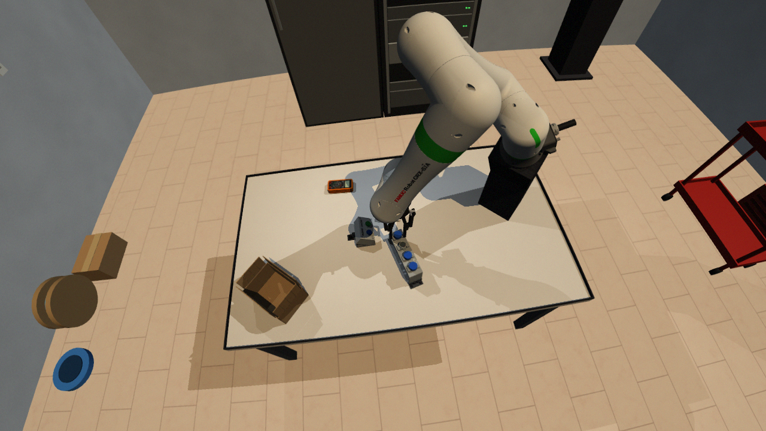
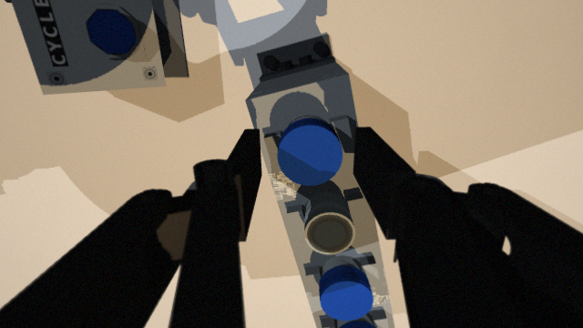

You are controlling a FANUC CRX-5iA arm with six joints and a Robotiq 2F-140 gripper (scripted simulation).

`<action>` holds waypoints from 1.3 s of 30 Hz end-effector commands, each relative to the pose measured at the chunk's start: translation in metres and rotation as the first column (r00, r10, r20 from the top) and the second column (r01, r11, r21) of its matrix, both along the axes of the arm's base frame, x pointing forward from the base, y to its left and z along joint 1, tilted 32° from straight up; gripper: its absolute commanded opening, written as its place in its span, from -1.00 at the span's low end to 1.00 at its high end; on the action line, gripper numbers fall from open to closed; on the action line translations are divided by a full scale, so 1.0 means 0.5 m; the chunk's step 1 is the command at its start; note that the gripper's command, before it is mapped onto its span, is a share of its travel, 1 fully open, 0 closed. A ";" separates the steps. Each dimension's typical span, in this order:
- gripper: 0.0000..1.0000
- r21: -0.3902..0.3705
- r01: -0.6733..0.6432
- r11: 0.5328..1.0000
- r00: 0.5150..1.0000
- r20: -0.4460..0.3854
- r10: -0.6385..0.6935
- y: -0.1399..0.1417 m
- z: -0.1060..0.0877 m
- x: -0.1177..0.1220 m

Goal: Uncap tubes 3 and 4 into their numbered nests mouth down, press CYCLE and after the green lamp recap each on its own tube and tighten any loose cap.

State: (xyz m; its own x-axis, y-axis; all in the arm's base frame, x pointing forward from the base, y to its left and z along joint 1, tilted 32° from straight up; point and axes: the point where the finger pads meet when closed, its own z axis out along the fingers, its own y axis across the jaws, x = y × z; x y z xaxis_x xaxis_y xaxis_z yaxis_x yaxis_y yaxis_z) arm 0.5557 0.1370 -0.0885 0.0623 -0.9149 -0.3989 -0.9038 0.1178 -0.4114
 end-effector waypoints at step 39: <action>-0.41 -0.202 -0.271 0.941 0.955 0.067 0.289 -0.001 0.002 0.000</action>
